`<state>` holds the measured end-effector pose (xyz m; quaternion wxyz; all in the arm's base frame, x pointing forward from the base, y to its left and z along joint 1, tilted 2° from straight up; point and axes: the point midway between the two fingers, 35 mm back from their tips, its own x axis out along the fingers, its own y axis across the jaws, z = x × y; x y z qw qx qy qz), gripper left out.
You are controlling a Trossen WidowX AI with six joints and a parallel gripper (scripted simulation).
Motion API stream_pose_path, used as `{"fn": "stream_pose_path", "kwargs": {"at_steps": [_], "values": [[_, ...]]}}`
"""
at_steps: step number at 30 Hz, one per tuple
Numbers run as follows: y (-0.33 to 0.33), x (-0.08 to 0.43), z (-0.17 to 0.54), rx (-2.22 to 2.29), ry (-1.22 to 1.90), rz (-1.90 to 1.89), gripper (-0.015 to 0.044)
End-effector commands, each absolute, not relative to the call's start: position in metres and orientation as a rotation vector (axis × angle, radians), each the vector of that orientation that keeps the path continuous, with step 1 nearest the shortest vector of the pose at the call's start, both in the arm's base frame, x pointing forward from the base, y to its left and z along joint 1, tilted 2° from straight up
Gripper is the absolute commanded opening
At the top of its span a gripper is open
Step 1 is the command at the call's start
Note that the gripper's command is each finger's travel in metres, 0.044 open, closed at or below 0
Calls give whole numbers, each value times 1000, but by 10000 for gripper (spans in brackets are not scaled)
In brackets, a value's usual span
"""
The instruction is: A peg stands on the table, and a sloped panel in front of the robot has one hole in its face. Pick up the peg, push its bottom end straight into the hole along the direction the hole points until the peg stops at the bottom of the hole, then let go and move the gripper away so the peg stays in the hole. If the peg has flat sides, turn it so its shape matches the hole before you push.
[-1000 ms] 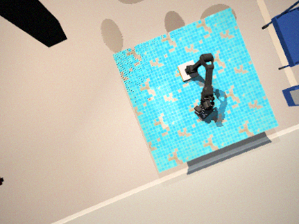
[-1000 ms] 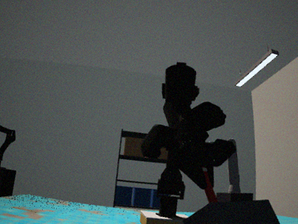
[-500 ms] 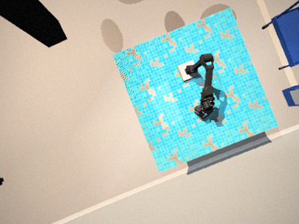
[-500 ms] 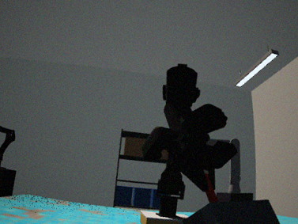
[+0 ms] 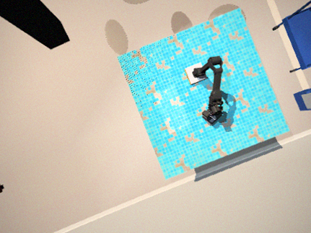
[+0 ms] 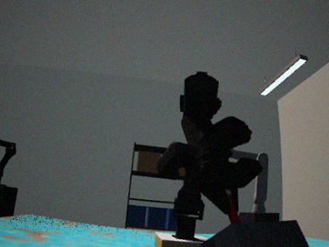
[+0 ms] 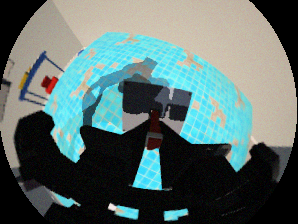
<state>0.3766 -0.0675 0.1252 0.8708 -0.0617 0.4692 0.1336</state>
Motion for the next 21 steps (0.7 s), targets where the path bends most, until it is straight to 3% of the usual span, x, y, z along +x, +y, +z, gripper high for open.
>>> {"fn": "stream_pose_path", "kwargs": {"at_steps": [1,21], "values": [[-68,377,122,-125,987,277,0],[-67,382,117,-125,986,277,0]]}}
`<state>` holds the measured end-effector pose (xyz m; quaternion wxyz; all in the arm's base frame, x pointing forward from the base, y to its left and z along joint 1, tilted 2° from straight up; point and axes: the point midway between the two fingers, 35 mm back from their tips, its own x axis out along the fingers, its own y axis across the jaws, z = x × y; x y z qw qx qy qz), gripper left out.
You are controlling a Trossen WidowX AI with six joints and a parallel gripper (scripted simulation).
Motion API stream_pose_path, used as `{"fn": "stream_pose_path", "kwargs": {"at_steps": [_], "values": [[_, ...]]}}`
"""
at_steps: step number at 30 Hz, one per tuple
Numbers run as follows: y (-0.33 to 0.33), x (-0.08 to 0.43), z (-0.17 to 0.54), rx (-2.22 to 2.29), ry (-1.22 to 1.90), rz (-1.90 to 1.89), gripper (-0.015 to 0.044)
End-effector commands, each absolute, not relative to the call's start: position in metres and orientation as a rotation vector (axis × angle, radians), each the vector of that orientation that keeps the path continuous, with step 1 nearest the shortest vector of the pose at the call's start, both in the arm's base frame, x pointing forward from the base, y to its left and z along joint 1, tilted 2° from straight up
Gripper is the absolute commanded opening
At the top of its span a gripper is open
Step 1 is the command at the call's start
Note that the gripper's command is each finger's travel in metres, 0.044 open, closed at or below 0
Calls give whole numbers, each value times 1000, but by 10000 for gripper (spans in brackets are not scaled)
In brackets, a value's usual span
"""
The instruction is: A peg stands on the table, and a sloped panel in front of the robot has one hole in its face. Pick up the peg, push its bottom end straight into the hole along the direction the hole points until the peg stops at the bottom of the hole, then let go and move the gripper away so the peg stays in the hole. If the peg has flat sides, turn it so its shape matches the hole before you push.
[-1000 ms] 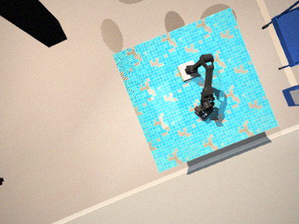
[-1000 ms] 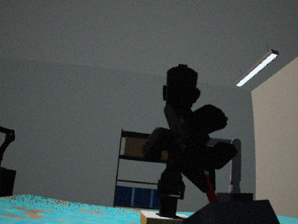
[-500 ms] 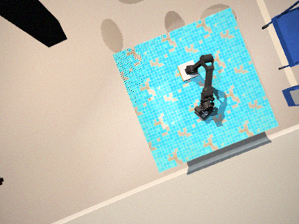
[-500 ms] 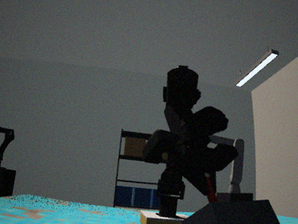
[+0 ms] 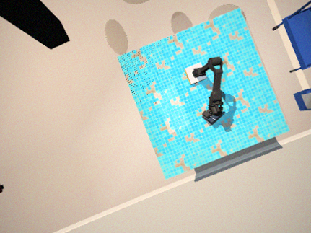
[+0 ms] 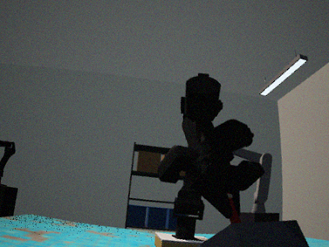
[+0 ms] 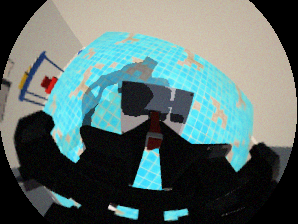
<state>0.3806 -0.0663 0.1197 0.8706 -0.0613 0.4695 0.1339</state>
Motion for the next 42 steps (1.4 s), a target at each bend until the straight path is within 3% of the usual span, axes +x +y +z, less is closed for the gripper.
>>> {"fn": "stream_pose_path", "kwargs": {"at_steps": [1,42], "values": [[-66,382,116,-125,986,277,0],[-63,390,104,-125,986,277,0]]}}
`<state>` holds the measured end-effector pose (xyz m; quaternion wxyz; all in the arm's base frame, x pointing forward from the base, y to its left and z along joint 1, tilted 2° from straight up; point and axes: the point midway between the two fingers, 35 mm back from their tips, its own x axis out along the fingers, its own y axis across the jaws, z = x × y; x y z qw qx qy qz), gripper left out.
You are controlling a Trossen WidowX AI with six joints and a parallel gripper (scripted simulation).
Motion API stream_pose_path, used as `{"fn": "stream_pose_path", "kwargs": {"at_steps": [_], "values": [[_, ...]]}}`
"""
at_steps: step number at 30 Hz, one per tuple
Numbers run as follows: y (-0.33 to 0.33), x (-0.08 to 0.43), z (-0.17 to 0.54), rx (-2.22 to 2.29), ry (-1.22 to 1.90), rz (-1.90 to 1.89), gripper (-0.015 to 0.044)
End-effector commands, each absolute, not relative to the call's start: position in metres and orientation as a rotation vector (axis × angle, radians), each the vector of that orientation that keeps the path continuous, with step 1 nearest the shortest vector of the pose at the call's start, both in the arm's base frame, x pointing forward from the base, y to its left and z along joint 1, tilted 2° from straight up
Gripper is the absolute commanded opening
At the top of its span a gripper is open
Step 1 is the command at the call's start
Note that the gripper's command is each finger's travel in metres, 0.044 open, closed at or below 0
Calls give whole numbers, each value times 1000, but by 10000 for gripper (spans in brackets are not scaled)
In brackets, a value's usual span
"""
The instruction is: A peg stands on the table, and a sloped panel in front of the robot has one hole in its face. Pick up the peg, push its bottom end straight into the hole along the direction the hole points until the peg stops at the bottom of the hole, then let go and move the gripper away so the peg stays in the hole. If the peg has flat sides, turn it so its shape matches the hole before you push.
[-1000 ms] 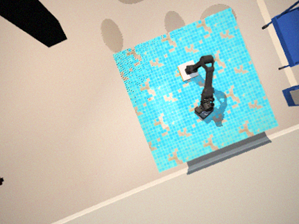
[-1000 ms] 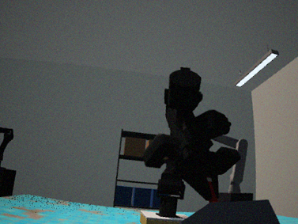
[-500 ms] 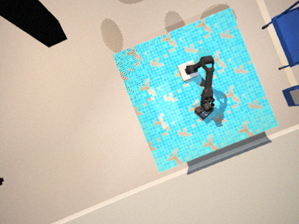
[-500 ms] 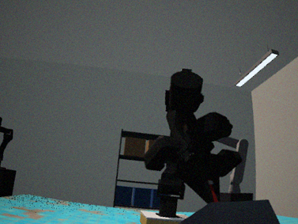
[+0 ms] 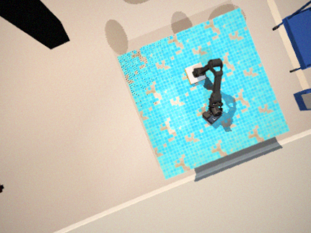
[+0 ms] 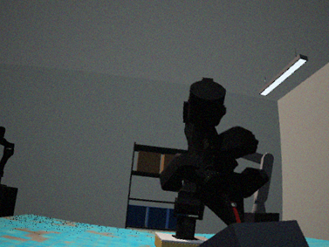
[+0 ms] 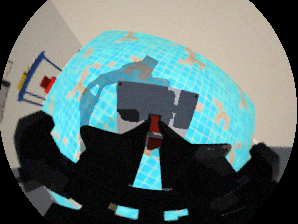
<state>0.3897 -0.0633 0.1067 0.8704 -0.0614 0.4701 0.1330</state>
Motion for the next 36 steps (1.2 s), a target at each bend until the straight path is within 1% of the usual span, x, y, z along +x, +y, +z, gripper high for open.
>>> {"fn": "stream_pose_path", "kwargs": {"at_steps": [1,14,30,31,36], "values": [[-63,390,103,-125,986,277,0],[-63,390,105,-129,982,278,0],[-64,389,108,-129,983,278,420],[-65,388,110,-128,983,278,440],[-67,383,120,-128,986,277,440]]}}
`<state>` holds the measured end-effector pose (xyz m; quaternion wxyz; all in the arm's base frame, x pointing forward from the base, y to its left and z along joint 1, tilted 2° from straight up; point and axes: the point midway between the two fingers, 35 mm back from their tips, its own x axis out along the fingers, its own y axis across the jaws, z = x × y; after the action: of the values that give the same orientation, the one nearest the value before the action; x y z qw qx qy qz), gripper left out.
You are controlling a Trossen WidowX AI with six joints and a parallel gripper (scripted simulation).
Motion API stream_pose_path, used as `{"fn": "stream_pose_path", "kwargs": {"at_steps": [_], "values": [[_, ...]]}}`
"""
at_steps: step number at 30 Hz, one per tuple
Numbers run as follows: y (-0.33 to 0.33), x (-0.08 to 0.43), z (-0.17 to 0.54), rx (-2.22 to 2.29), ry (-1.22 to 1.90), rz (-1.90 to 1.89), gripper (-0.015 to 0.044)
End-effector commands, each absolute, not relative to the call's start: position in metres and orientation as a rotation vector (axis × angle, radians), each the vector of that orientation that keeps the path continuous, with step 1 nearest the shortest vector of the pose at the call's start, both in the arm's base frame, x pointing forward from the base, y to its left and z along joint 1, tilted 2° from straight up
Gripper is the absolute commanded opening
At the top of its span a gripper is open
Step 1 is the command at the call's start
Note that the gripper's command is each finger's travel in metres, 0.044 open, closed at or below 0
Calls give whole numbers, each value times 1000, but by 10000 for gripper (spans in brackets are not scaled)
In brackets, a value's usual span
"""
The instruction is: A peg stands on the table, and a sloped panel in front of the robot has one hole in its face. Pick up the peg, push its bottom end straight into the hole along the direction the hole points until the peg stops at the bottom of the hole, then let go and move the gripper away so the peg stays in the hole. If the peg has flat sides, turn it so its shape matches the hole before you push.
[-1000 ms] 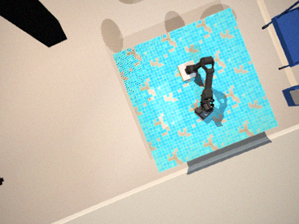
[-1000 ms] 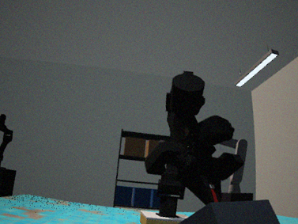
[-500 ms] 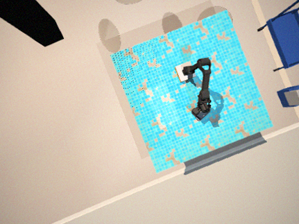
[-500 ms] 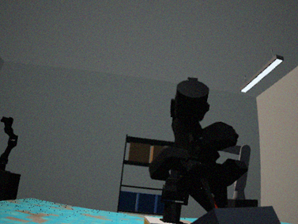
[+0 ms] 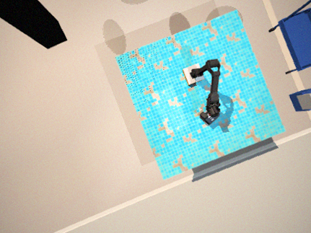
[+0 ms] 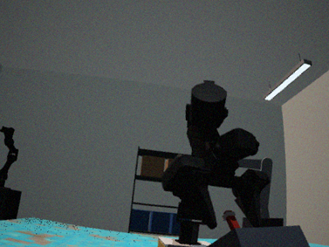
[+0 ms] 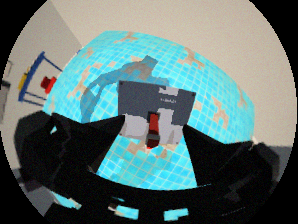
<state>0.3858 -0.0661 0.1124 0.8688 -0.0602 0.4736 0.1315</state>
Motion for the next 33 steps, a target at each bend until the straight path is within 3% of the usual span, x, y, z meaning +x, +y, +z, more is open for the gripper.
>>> {"fn": "stream_pose_path", "kwargs": {"at_steps": [1,33], "values": [[-68,382,123,-127,987,277,440],[-84,348,184,-122,1001,275,440]]}}
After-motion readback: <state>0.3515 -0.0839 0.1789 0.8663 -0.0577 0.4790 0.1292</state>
